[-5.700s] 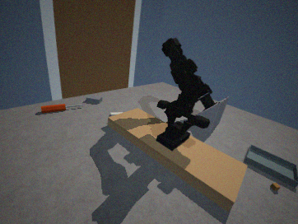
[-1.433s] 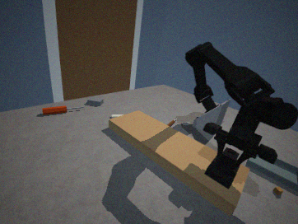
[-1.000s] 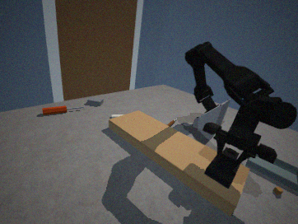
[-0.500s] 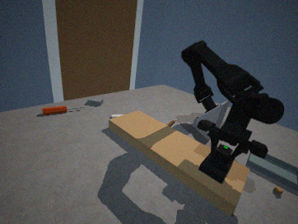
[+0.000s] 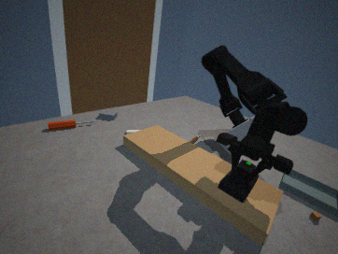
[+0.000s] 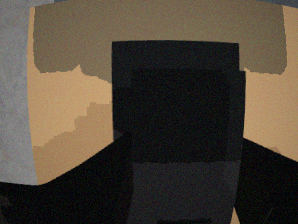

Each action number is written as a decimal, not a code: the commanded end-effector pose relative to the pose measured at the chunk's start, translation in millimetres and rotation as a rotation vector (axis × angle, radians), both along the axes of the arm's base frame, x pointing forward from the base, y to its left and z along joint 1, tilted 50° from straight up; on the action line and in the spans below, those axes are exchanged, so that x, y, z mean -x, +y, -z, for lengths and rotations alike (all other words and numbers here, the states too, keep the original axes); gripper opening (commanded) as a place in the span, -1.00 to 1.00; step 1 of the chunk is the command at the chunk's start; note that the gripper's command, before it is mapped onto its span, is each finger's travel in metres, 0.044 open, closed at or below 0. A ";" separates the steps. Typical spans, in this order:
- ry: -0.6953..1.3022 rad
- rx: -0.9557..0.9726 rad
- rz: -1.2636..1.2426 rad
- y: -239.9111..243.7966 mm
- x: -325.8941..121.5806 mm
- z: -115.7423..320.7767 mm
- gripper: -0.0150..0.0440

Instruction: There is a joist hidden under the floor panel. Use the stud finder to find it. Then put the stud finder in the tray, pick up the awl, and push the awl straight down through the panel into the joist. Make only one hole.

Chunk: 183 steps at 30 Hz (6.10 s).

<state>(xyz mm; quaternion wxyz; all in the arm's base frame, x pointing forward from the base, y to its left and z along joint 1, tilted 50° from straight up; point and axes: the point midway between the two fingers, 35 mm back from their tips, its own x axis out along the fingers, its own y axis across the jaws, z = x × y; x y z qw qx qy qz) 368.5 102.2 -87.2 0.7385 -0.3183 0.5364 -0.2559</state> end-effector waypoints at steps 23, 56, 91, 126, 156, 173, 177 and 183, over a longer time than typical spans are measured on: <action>0.000 0.010 0.000 -27.5 0.9 -28.9 -0.49; 0.002 0.013 0.000 -59.4 2.5 -64.6 -0.49; 0.003 0.016 0.000 -93.1 4.1 -102.8 -0.49; 0.004 0.018 0.000 -126.6 5.6 -141.2 -0.49; 0.004 0.020 0.000 -155.1 6.9 -174.4 -0.49; 0.004 0.022 0.000 -171.3 7.7 -193.3 -0.49; 0.004 0.022 0.000 -175.1 7.9 -197.8 -0.49; 0.004 0.022 0.000 -180.8 8.1 -204.5 -0.49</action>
